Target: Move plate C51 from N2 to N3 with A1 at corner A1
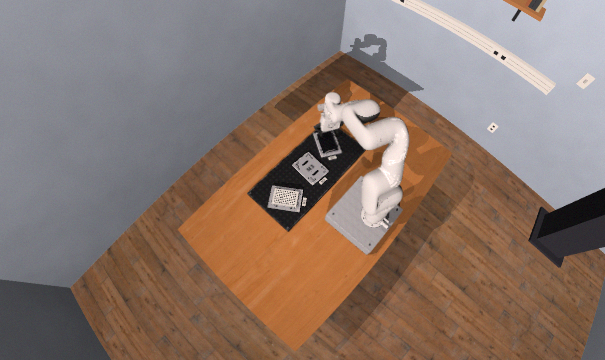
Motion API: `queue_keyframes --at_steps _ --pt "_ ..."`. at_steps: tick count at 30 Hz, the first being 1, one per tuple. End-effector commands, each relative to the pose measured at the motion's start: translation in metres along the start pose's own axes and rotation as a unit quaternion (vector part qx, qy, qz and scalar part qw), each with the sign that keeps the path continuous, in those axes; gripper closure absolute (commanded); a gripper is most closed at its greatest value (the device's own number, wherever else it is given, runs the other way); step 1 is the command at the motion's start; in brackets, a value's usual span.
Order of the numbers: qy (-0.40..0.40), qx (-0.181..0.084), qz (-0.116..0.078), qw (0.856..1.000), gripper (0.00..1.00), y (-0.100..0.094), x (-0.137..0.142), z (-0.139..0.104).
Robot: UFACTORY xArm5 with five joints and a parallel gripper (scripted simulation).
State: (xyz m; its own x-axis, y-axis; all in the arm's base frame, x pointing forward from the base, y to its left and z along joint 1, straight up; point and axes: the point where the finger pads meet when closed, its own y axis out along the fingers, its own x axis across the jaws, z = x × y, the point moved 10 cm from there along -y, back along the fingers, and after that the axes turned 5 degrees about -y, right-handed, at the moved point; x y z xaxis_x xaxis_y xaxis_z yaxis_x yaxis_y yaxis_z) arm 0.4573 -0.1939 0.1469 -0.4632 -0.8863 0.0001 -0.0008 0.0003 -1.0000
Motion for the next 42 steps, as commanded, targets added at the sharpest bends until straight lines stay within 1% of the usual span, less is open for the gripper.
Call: queue_keyframes --at_steps 1,27,29,42 --pt "0.000 0.002 -0.002 1.000 0.00 0.005 -0.001 0.001" --pt "0.000 0.002 -0.002 1.000 0.00 0.045 0.000 0.001" --pt "0.000 0.002 -0.002 1.000 0.00 0.045 0.000 0.001" --pt "0.000 0.002 -0.002 1.000 0.00 0.067 0.000 0.001"
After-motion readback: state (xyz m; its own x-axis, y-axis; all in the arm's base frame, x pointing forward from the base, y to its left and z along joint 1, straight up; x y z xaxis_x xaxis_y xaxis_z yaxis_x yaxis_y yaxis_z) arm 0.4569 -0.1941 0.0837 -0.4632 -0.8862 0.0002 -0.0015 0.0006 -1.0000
